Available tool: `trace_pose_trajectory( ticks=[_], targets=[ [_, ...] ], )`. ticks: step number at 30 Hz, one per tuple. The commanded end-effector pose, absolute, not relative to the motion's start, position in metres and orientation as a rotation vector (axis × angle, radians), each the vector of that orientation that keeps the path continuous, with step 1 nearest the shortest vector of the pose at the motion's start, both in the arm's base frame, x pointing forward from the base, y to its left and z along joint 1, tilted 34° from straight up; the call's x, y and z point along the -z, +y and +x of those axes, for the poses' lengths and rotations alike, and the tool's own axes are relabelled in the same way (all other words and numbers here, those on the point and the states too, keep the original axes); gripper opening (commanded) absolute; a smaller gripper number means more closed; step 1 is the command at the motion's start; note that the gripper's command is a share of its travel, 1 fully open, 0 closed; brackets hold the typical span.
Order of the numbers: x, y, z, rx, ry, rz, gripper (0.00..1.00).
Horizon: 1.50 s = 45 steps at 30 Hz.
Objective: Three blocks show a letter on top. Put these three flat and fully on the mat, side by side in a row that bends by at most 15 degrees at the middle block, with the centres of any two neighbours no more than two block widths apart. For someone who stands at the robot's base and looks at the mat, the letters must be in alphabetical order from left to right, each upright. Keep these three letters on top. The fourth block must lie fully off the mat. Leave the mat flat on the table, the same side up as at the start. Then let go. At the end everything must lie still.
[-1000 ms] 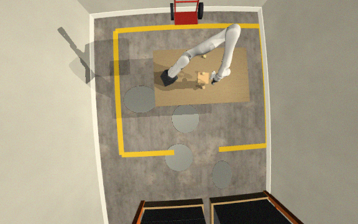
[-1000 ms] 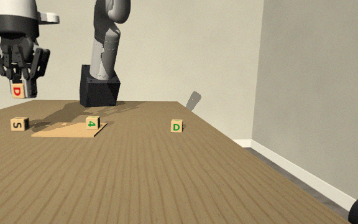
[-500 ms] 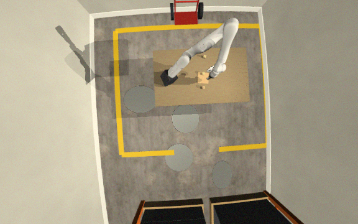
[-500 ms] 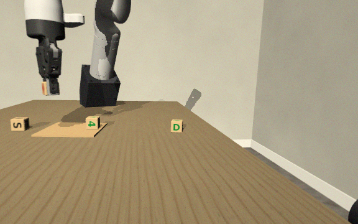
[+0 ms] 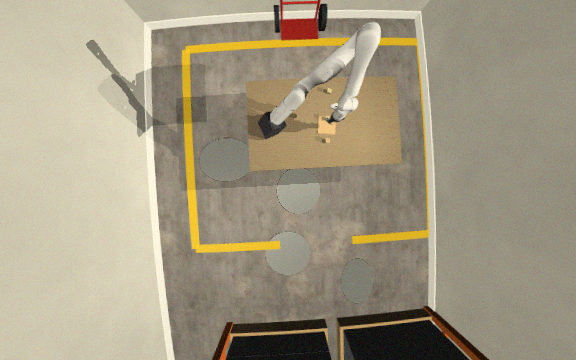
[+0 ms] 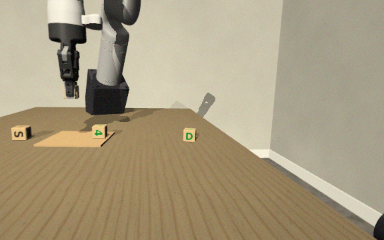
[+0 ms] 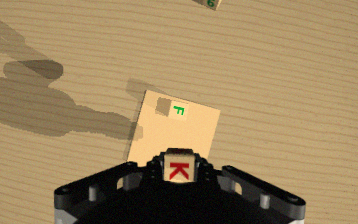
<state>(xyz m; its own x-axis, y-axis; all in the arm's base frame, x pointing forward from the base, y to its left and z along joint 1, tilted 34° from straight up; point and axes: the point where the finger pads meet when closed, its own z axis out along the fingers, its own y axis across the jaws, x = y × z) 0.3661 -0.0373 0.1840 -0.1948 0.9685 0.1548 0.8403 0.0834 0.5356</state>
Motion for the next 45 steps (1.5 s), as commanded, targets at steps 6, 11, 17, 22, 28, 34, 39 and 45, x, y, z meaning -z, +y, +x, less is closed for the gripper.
trace_pose_trajectory(
  ticks=[6, 11, 17, 22, 28, 34, 39, 45],
  targets=[
    [-0.183, -0.031, 0.356, -0.794, 2.033, 1.948, 0.26],
    [-0.182, -0.029, 0.352, -0.800, 1.997, 1.999, 0.26],
    [-0.181, -0.028, 0.351, -0.802, 1.985, 2.016, 0.26],
    [-0.181, -0.028, 0.351, -0.803, 1.982, 2.019, 0.26],
    [-0.181, -0.028, 0.351, -0.803, 1.982, 2.019, 0.26],
    [-0.181, -0.028, 0.351, -0.803, 1.982, 2.019, 0.26],
    [-0.181, -0.028, 0.351, -0.803, 1.982, 2.019, 0.26],
    [-0.179, -0.028, 0.352, -0.803, 1.982, 2.020, 0.26]
  ],
)
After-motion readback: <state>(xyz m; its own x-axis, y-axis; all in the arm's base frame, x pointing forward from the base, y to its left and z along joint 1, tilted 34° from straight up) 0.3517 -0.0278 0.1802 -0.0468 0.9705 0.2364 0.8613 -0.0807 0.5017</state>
